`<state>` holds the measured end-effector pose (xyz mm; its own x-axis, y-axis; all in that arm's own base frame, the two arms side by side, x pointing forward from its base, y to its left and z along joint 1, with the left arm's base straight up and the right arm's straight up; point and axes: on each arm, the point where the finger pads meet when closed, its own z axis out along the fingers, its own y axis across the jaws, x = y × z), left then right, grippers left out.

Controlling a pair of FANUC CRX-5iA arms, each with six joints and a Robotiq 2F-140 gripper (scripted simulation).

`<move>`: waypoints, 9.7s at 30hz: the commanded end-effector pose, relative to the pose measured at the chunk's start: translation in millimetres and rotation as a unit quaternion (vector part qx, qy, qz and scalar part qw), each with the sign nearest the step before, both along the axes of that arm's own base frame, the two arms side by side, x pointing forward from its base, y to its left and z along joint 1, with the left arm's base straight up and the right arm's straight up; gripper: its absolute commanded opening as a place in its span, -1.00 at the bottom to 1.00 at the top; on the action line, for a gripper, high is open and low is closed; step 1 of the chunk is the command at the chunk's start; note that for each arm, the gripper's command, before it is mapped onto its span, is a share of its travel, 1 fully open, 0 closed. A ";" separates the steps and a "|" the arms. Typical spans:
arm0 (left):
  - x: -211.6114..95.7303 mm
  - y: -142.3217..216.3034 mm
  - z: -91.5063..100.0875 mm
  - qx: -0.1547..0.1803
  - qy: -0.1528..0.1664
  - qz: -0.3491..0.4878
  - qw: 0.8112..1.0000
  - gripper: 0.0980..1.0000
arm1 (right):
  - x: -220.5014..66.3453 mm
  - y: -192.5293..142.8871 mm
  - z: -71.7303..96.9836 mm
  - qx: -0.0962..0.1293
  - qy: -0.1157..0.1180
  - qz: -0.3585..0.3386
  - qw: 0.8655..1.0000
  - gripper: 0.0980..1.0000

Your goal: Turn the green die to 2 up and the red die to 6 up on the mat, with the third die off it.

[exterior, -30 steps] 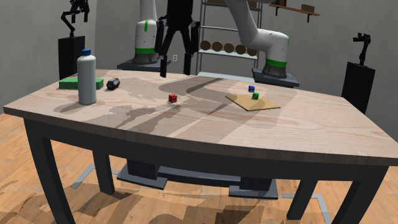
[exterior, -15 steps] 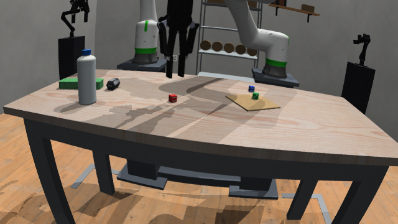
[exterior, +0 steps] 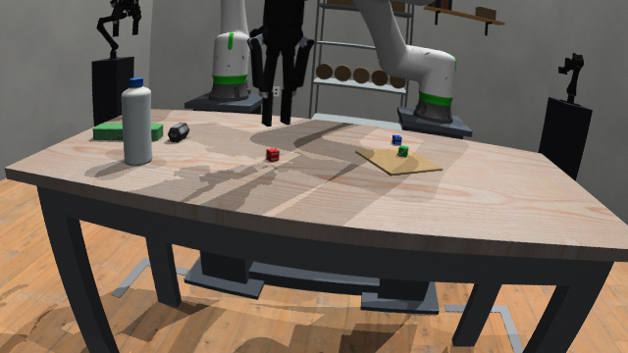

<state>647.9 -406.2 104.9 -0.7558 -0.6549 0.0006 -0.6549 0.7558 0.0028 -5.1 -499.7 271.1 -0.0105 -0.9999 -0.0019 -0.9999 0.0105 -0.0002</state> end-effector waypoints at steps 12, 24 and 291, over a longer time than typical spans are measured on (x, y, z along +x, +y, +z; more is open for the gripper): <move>0.5 -0.5 -12.9 -0.001 -0.001 0.000 1.000 -0.57 | -0.2 -0.3 0.9 -0.001 0.000 0.000 1.000 1.00; 0.8 -0.7 -28.8 -0.001 -0.001 0.000 1.000 -0.57 | -0.2 -0.3 0.9 -0.001 0.000 0.000 1.000 1.00; -18.0 -3.7 1.4 0.169 -0.487 -0.317 0.796 -0.81 | -0.2 -0.3 0.9 -0.001 0.000 0.000 1.000 1.00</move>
